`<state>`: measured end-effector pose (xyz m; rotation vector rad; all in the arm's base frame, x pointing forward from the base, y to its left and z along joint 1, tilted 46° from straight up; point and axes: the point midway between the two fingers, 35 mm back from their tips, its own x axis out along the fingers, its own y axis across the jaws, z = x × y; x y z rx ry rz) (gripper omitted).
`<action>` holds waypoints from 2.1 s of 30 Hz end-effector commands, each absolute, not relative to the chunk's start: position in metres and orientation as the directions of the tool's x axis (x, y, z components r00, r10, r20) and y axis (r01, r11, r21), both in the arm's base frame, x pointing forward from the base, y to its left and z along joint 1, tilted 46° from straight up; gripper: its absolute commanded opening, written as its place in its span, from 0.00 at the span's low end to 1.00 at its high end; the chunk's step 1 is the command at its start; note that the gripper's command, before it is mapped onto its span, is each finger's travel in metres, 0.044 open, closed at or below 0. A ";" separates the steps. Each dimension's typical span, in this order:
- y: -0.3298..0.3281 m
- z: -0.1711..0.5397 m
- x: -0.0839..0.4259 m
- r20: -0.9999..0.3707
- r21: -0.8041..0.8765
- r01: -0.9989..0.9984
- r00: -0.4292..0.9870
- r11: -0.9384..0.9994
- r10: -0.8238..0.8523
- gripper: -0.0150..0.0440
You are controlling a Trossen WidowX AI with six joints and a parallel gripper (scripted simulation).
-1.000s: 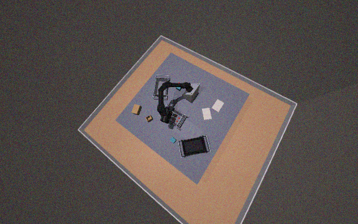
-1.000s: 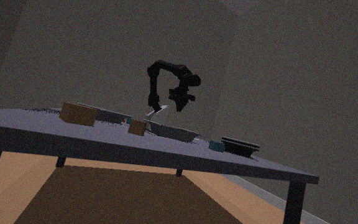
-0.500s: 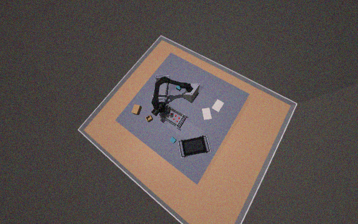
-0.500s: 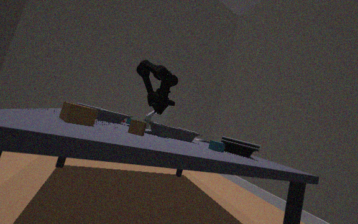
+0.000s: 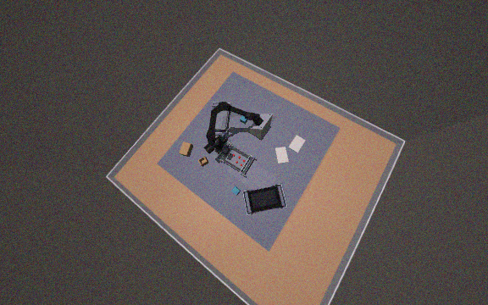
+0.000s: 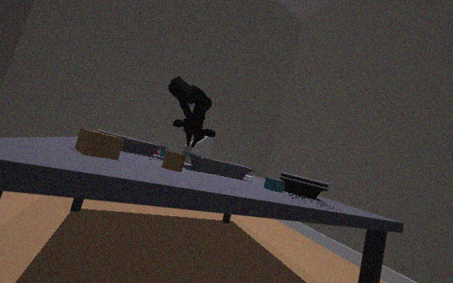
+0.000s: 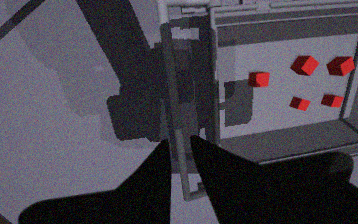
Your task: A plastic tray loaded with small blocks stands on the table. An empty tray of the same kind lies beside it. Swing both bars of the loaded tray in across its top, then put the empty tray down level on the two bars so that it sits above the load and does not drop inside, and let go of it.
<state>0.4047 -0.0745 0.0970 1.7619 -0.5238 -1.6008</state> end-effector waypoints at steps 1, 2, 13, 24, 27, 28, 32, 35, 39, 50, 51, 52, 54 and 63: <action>-0.087 0.083 0.404 -0.698 0.716 0.159 0.145 -0.680 -0.701 0.39; -0.091 0.079 0.405 -0.698 0.716 0.159 0.145 -0.680 -0.701 0.39; -0.110 0.060 0.407 -0.696 0.718 0.159 0.145 -0.678 -0.703 0.39; -0.073 0.064 0.399 -0.698 0.716 0.159 0.145 -0.679 -0.702 0.39; -0.065 0.060 0.397 -0.698 0.716 0.159 0.145 -0.680 -0.701 0.39; -0.063 0.059 0.397 -0.698 0.716 0.159 0.145 -0.680 -0.701 0.39; -0.055 0.049 0.395 -0.698 0.716 0.159 0.144 -0.680 -0.701 0.39; -0.050 0.039 0.394 -0.699 0.715 0.160 0.144 -0.680 -0.701 0.39; -0.050 0.019 0.393 -0.699 0.715 0.160 0.144 -0.680 -0.701 0.39; -0.023 0.052 0.389 -0.713 0.699 0.116 0.188 -0.706 -0.675 0.39; -0.022 0.053 0.389 -0.714 0.698 0.115 0.189 -0.707 -0.674 0.39; -0.022 0.053 0.389 -0.714 0.698 0.115 0.189 -0.707 -0.674 0.39; -0.025 0.048 0.388 -0.709 0.704 0.129 0.182 -0.698 -0.681 0.39; -0.025 0.048 0.388 -0.709 0.704 0.129 0.182 -0.698 -0.681 0.39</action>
